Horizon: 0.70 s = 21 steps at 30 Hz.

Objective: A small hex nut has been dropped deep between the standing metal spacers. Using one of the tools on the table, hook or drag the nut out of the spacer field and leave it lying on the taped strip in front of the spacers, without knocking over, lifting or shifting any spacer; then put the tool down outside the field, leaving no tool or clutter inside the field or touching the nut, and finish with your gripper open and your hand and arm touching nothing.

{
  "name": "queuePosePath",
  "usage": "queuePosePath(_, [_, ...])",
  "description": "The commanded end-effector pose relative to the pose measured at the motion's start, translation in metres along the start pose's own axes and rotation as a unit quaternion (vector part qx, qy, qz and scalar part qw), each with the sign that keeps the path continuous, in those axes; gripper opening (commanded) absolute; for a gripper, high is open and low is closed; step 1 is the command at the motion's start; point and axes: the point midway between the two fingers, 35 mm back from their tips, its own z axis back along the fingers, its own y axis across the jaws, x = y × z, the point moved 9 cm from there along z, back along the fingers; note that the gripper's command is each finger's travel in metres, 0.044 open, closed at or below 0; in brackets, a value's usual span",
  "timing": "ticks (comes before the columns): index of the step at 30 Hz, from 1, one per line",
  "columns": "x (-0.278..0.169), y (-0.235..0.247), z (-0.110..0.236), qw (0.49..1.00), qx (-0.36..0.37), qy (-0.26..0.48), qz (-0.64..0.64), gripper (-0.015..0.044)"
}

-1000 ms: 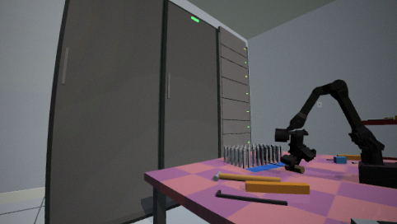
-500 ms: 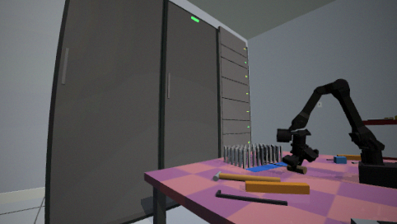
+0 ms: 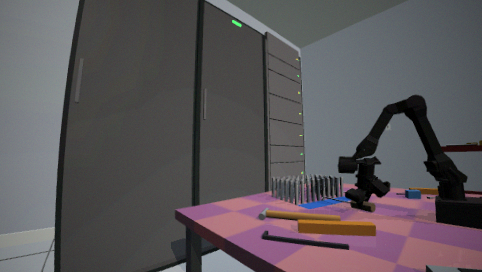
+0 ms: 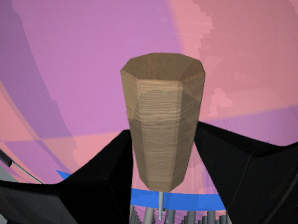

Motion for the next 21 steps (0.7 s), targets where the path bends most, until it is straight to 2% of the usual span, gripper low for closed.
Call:
queuePosePath(1, [0.0045,0.0007,0.001,1.0,0.003,0.002,0.0,0.0])
queuePosePath(21, [0.007,0.0022,0.0096,1.0,0.003,0.002,0.0,0.0])
